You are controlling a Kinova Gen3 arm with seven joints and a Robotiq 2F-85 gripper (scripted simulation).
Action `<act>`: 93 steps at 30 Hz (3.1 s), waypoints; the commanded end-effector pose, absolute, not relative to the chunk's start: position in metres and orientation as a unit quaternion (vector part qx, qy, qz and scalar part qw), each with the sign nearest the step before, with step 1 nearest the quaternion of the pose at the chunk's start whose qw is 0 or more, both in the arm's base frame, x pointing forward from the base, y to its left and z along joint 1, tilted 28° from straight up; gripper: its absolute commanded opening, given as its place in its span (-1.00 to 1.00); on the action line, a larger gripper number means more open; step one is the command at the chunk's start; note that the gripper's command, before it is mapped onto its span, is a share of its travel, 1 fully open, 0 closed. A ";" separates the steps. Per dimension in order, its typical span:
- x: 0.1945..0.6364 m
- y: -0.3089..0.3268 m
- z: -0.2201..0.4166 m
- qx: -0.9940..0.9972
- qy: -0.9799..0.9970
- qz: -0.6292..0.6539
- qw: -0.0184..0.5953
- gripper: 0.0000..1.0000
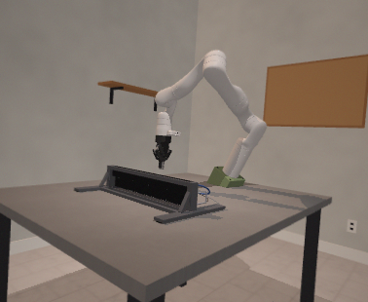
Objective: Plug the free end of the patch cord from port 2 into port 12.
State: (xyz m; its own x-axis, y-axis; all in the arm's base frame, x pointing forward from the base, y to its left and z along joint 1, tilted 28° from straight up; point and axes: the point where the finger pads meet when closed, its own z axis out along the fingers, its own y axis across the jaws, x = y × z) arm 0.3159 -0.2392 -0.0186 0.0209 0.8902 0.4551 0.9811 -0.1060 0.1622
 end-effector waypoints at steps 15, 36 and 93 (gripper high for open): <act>0.314 -0.240 -0.024 -0.690 -0.682 -0.223 0.099 -1.00; 0.314 -0.240 -0.024 -0.690 -0.682 -0.223 0.099 -1.00; 0.314 -0.247 -0.028 -0.687 -0.684 -0.223 0.098 -0.26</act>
State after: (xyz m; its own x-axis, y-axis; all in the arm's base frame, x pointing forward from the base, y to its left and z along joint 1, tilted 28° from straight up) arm 0.3138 -0.2463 -0.0282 -0.0366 0.8960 0.4426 0.9846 -0.0435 0.1694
